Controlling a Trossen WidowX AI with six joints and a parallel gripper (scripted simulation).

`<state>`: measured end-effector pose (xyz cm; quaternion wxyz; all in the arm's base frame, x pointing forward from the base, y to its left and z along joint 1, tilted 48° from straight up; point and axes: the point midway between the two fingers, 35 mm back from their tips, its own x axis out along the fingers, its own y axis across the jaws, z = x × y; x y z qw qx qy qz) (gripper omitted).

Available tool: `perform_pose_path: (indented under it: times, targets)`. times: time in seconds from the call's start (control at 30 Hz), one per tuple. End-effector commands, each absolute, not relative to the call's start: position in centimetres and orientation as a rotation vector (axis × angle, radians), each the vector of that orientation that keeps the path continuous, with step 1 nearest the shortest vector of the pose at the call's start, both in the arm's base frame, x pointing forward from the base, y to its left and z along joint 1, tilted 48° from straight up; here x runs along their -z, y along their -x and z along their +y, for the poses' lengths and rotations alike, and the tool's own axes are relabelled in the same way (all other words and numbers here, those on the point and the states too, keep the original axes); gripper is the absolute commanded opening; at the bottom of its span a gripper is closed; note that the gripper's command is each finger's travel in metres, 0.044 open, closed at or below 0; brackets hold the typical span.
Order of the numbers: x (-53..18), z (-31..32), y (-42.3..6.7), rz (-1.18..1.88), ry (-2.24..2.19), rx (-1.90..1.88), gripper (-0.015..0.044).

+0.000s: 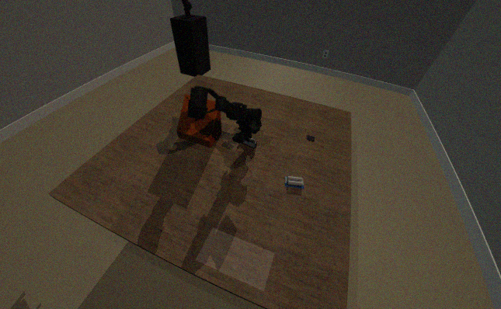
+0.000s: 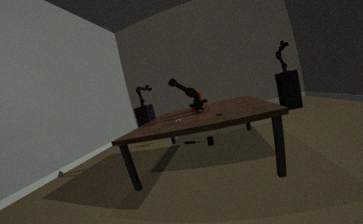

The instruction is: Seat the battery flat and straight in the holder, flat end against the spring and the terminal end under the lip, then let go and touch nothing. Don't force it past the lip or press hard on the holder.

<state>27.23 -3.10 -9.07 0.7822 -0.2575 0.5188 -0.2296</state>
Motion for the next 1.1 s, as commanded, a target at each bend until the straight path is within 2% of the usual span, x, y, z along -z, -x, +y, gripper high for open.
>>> perform_pose_path:
  times: [0.0, 1.07]
  targets:
    - [9.29, -3.49, -26.87, 1.163, 0.538, 0.509, 0.0066]
    - [8.69, -4.0, -27.15, 1.334, 0.472, 0.568, 0.0066]
